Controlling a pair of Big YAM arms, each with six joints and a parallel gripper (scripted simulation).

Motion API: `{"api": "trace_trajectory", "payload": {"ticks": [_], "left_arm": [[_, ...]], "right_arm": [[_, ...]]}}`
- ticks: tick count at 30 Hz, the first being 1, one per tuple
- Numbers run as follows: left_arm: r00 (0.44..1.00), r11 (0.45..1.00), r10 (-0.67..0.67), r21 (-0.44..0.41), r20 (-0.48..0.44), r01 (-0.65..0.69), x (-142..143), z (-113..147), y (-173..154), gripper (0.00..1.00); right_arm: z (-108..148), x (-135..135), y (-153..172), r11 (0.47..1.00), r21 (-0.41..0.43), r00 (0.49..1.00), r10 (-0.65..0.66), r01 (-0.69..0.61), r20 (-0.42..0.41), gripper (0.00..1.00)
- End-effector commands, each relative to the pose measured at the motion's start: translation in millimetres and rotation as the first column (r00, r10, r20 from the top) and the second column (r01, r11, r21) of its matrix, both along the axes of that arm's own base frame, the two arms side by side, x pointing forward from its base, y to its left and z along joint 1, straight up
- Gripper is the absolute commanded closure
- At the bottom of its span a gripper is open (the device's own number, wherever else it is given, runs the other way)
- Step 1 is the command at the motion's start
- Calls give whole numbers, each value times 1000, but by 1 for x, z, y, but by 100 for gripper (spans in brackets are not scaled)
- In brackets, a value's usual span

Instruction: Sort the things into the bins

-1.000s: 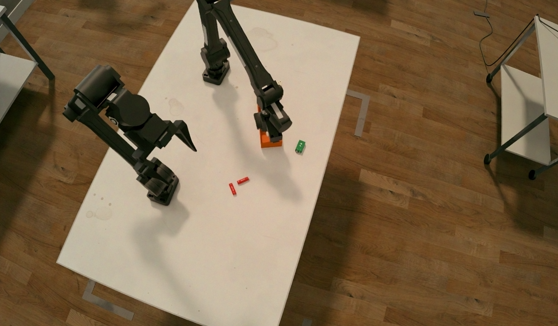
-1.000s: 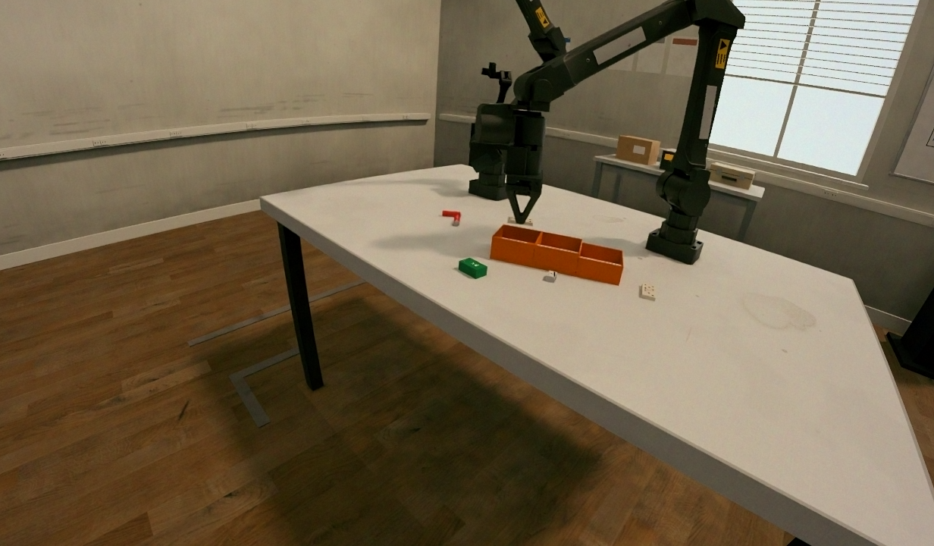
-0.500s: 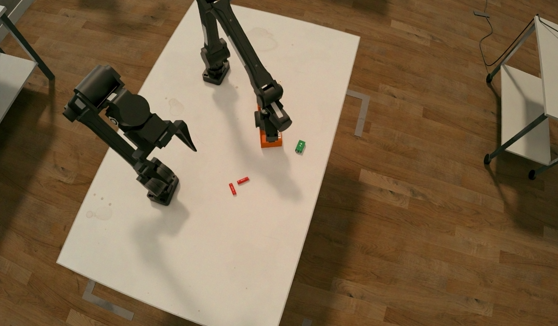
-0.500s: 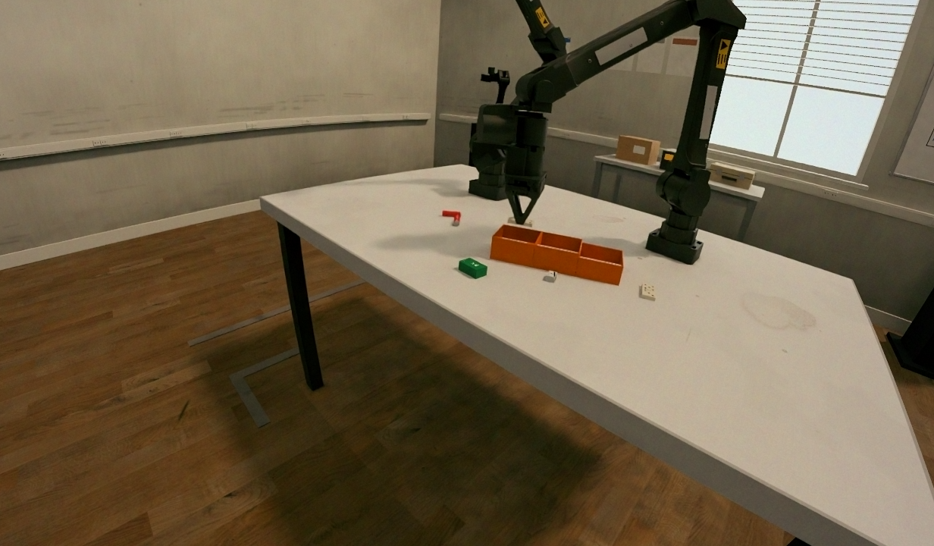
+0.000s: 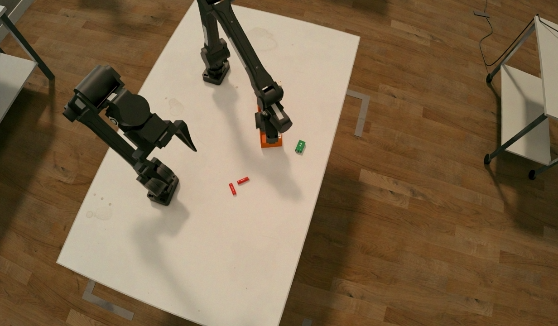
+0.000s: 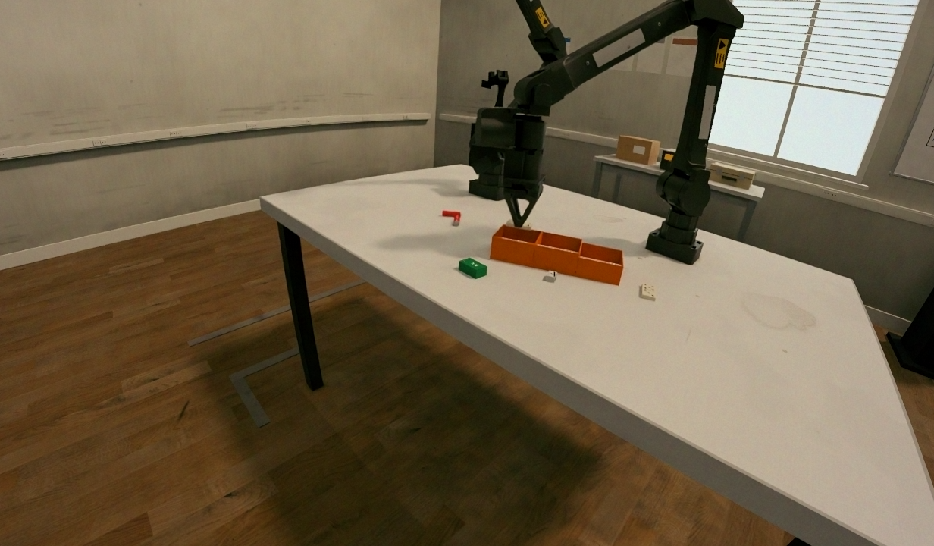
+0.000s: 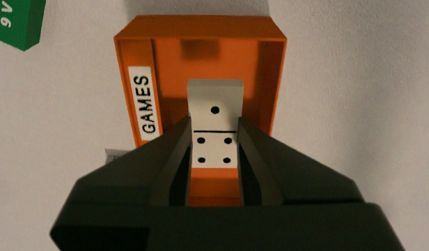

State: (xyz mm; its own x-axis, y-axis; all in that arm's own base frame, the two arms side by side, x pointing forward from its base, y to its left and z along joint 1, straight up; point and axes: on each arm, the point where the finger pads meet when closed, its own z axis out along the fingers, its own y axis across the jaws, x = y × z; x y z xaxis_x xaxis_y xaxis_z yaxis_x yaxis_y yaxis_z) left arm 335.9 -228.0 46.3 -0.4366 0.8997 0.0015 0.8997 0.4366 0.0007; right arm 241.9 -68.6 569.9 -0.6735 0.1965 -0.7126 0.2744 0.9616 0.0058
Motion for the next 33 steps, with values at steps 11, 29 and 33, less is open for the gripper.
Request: {"api": "trace_trajectory", "payload": {"ticks": [11,29,33], "left_arm": [[1000,1000,-13,-3,-1,13,2,-26,0,80],[1000,1000,-12,-15,18,12,2,-35,1,80],[1000,1000,-10,-16,19,10,2,-35,2,80]], "right_arm": [[33,-7,5,999,-31,996,17,-15,89,0],[33,-7,5,999,-31,996,17,-15,89,0],[33,-7,5,999,-31,996,17,-15,89,0]]}}
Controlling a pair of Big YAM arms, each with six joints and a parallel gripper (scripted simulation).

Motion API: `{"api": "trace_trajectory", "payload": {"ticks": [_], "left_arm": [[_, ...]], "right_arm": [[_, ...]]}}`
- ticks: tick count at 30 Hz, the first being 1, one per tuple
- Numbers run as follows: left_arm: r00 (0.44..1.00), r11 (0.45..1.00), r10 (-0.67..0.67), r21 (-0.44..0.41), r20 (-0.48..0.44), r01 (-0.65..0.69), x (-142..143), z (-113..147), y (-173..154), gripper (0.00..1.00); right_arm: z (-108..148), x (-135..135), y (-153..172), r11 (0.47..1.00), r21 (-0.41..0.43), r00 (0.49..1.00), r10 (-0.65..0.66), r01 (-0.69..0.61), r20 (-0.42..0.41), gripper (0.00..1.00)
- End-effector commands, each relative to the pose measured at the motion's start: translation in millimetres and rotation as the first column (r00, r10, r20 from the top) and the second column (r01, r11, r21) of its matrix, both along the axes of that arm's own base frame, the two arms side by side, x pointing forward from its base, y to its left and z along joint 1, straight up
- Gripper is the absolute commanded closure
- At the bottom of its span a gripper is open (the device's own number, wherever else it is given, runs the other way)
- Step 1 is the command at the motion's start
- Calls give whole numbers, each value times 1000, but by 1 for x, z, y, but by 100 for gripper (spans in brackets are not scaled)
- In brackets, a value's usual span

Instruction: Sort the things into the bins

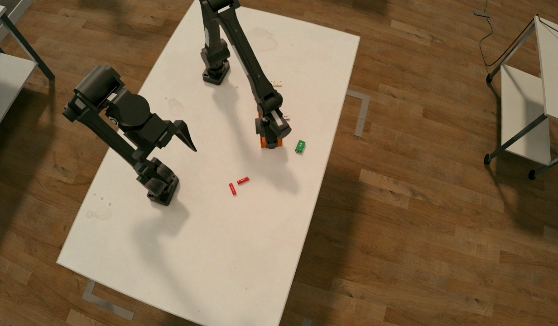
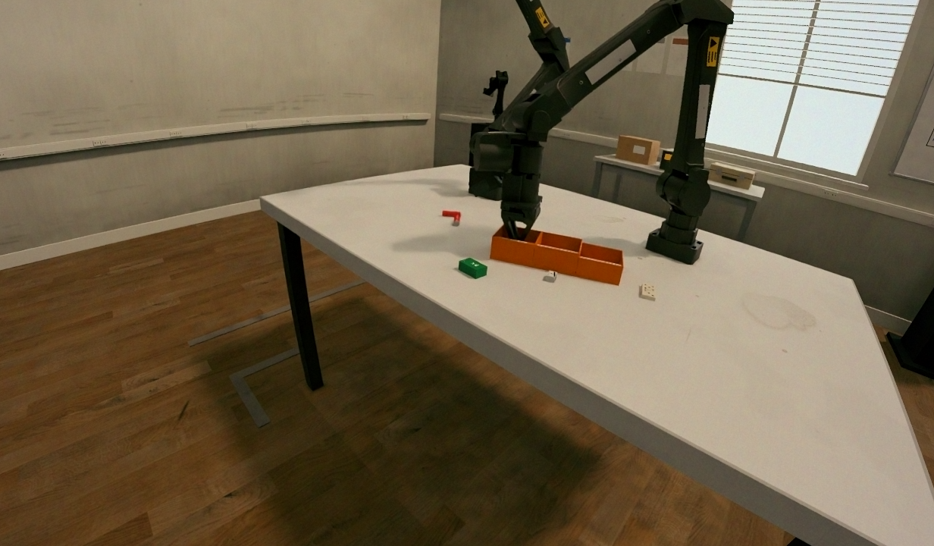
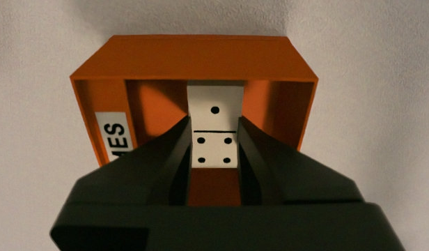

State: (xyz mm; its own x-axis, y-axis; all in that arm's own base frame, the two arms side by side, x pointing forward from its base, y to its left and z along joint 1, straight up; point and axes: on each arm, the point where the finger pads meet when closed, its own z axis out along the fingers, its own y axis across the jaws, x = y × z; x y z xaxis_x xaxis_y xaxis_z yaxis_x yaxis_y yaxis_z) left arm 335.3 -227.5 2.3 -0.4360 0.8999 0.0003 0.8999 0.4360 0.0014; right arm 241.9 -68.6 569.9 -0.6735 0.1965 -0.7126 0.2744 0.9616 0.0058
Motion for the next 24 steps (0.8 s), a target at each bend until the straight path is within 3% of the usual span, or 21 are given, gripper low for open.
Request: {"api": "trace_trajectory", "payload": {"ticks": [1,6,7,24], "left_arm": [[1000,1000,-9,-15,17,9,3,9,2,80],[1000,1000,-9,-14,16,9,3,8,2,80],[1000,1000,-11,-14,16,11,2,7,2,69],[1000,1000,-5,-17,24,5,9,9,-5,69]], "right_arm": [[33,-7,5,999,-31,996,17,-15,89,0],[33,-7,5,999,-31,996,17,-15,89,0],[33,-7,5,999,-31,996,17,-15,89,0],[33,-7,5,999,-31,996,17,-15,89,0]]}}
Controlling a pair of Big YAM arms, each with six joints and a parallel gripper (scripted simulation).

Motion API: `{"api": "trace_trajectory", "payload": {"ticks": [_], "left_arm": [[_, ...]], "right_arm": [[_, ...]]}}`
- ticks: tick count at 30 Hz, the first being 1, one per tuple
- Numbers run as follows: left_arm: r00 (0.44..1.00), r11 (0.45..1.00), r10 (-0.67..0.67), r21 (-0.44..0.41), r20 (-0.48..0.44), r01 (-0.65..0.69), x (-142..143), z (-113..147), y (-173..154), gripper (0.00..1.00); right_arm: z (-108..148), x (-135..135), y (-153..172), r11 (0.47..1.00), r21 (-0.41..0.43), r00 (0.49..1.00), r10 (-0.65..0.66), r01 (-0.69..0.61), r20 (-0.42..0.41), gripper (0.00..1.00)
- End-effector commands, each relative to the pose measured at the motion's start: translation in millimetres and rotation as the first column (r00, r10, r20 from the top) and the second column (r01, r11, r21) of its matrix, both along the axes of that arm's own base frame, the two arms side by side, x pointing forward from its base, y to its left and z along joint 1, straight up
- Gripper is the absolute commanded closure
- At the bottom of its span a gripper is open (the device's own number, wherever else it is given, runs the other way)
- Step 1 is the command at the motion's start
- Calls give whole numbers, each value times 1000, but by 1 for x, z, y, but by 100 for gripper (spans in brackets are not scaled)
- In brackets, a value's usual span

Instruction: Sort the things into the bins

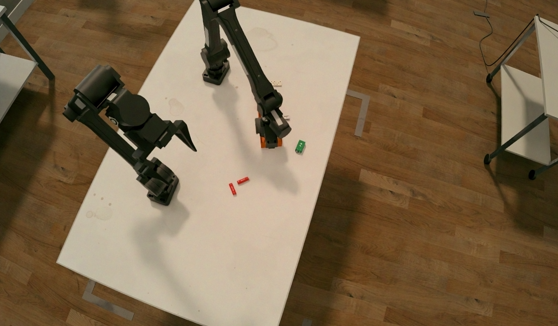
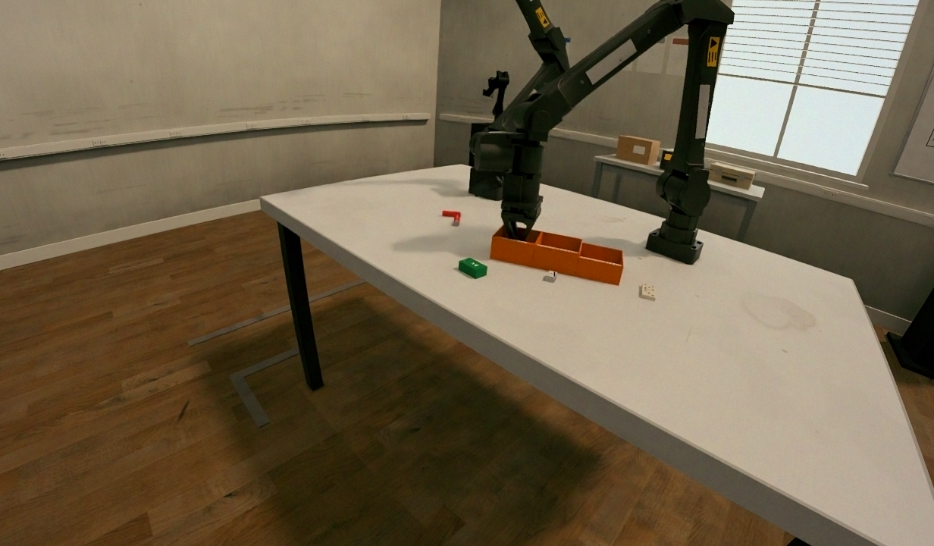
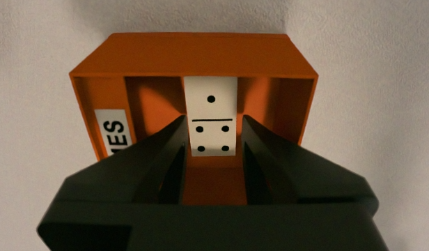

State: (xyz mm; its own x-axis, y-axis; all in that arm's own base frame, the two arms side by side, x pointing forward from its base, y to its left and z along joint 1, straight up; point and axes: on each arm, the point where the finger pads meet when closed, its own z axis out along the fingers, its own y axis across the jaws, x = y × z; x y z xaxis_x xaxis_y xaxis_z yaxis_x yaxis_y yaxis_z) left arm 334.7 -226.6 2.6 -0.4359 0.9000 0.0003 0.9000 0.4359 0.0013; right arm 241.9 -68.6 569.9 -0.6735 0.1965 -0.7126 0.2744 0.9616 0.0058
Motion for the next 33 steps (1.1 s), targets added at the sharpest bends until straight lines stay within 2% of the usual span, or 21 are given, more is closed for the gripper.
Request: {"api": "trace_trajectory", "payload": {"ticks": [1,6,11,24,27,28,31,33], "left_arm": [[1000,1000,-10,-10,10,10,1,9,3,69],[999,999,-8,-35,49,10,20,32,-10,69],[999,999,-8,-36,50,10,20,39,-10,69],[999,999,-8,-36,51,10,20,54,-9,69],[999,1000,-9,-26,34,9,20,43,-10,69],[999,999,-8,-37,51,10,20,61,-10,69],[999,999,-8,-37,52,10,20,77,-9,69],[999,999,-8,-37,52,10,20,77,-9,69]], "right_arm": [[33,-7,5,999,-31,996,17,-15,89,0],[33,-7,5,999,-31,996,17,-15,89,0],[33,-7,5,999,-31,996,17,-15,89,0],[33,-7,5,999,-31,996,17,-15,89,0],[33,-7,5,999,-31,996,17,-15,89,0],[33,-7,5,999,-31,996,17,-15,89,0],[33,-7,5,999,-31,996,17,-15,89,0],[33,-7,5,999,-31,996,17,-15,89,0]]}}
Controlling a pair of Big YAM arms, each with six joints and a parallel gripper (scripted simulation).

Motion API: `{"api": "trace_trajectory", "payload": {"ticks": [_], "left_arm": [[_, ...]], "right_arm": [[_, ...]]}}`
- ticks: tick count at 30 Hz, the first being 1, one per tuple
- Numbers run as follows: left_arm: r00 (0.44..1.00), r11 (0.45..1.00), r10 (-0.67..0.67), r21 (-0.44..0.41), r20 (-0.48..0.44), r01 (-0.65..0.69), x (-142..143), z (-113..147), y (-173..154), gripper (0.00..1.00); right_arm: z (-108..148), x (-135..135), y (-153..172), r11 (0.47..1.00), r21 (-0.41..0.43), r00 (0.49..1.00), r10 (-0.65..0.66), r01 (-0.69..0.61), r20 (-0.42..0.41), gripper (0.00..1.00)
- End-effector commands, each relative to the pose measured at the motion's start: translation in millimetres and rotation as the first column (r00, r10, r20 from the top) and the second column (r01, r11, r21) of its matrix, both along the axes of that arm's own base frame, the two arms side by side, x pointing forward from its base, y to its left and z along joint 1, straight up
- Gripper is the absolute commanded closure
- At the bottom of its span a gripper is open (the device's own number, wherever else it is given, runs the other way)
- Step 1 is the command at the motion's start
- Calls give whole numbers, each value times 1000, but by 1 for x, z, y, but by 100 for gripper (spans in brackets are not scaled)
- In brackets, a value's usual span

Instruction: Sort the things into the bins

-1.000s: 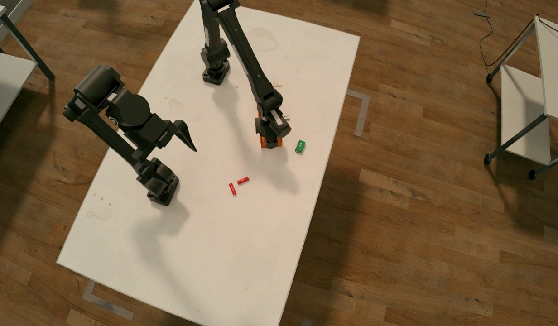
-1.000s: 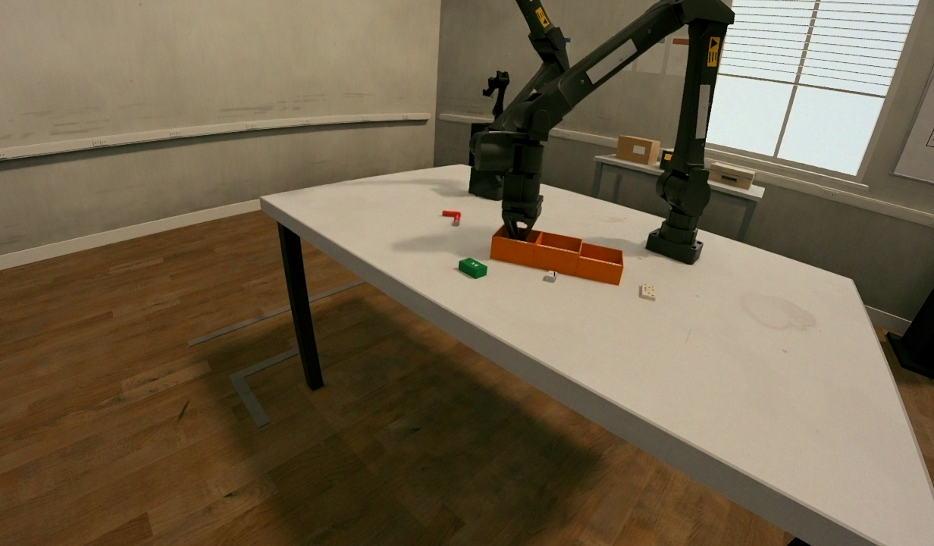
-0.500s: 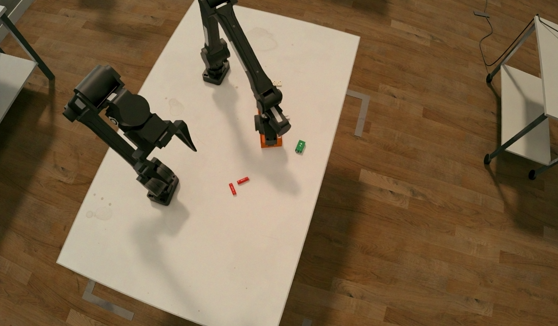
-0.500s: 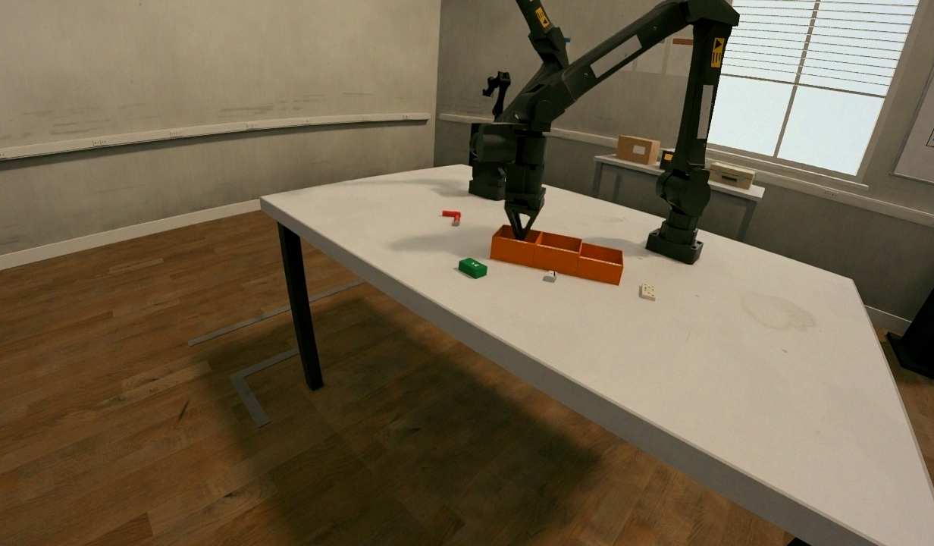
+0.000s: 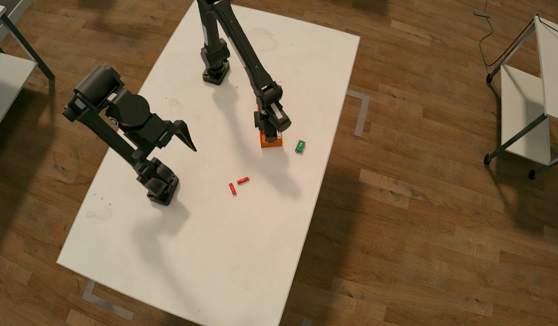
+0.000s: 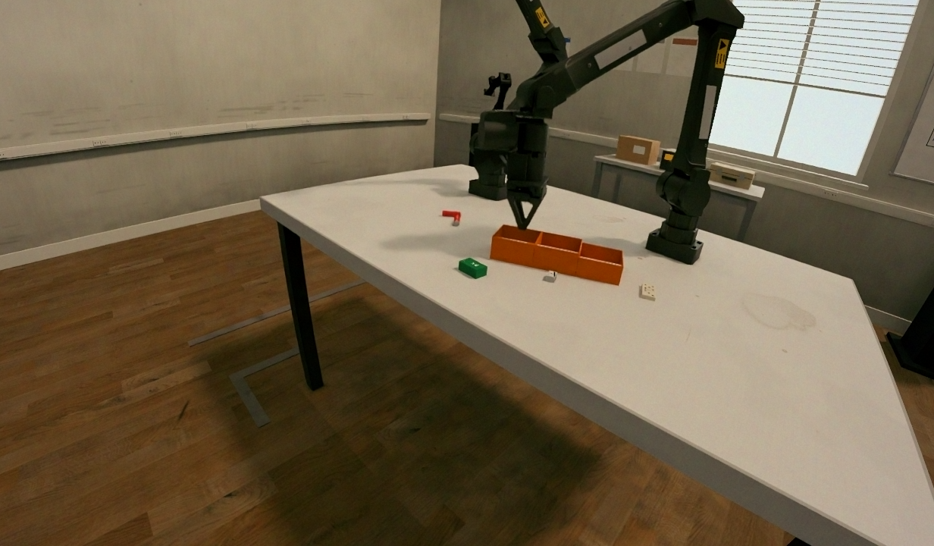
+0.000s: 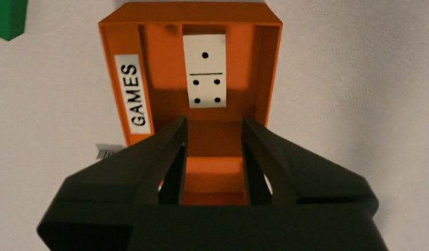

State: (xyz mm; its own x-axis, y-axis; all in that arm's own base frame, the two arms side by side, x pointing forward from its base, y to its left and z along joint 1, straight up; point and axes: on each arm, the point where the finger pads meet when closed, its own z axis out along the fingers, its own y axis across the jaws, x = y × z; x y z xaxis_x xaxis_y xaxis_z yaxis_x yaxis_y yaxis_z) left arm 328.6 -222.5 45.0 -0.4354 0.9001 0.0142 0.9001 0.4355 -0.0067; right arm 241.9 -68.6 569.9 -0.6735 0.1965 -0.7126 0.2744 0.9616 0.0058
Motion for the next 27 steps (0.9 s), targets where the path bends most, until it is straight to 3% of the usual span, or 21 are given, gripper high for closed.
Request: {"api": "trace_trajectory", "payload": {"ticks": [1,3,8,9,15,17,18,27], "left_arm": [[998,999,-7,-46,66,10,26,36,-14,69],[999,1000,-8,-27,36,9,24,22,-13,69],[999,1000,-4,-28,39,5,17,20,-11,69],[997,997,68,-32,40,-67,11,18,5,61],[963,963,269,-26,28,-269,-1,17,54,61],[963,963,269,-26,28,-269,-1,17,54,61],[936,936,352,-29,29,-351,-3,17,62,61],[802,803,596,-20,18,-596,-23,15,136,61]], "right_arm": [[33,-7,5,999,-31,996,17,-15,89,0],[33,-7,5,999,-31,996,17,-15,89,0],[33,-7,5,999,-31,996,17,-15,89,0],[33,-7,5,999,-31,996,17,-15,89,0],[33,-7,5,999,-31,996,17,-15,89,0],[33,-7,5,999,-31,996,17,-15,89,0],[33,-7,5,999,-31,996,17,-15,89,0],[33,-7,5,999,-31,996,17,-15,89,0]]}}
